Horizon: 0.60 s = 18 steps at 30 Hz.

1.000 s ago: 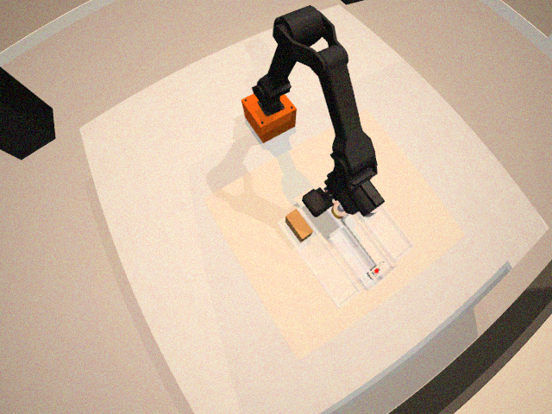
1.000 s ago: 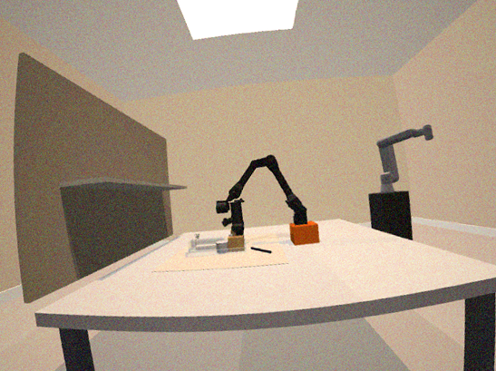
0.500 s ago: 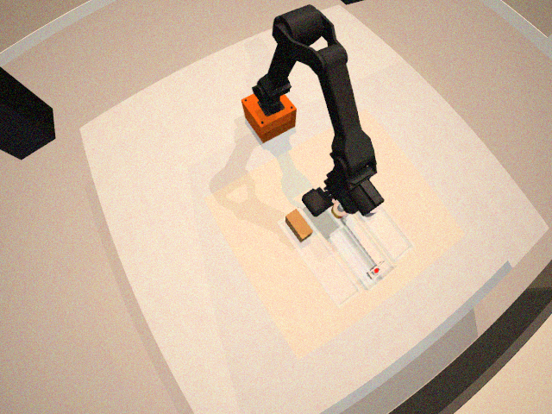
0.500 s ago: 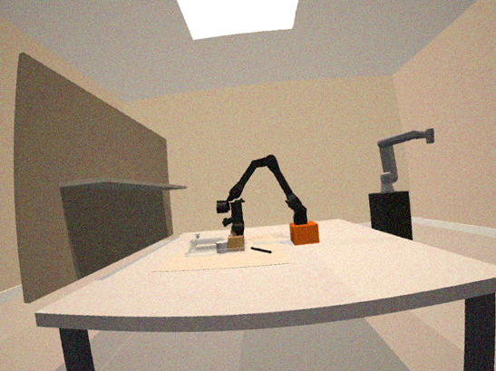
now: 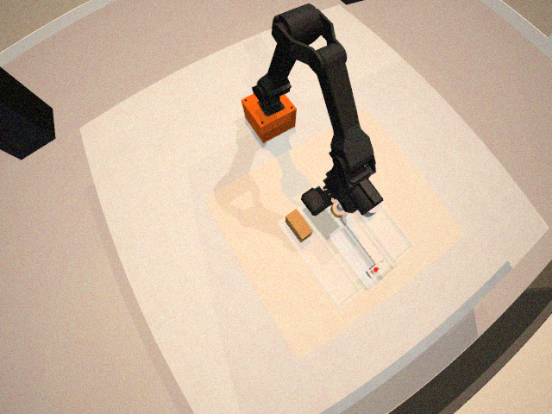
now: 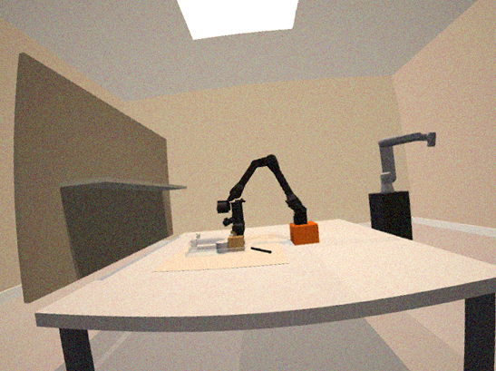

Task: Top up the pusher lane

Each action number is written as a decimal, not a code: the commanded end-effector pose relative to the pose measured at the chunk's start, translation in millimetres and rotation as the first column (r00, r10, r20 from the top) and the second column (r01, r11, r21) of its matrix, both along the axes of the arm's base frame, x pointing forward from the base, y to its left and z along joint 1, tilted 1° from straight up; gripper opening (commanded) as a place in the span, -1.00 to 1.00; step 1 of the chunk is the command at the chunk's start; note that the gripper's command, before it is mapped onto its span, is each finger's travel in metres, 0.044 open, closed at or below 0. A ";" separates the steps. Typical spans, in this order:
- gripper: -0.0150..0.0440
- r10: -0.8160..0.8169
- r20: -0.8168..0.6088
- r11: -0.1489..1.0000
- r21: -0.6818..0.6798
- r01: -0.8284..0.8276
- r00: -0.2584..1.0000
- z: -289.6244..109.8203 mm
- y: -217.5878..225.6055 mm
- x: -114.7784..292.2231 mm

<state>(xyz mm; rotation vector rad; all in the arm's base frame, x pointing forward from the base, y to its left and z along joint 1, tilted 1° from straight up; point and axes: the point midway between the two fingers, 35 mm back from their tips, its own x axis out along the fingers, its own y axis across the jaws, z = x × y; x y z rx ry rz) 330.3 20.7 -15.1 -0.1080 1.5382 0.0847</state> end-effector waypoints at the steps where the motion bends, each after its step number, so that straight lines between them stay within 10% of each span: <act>1: -0.49 -0.001 0.009 1.000 0.000 0.001 1.000 0.2 -0.2 1.2; 18: -0.49 -0.001 0.009 1.000 0.000 0.001 1.000 -0.2 -0.3 -2.4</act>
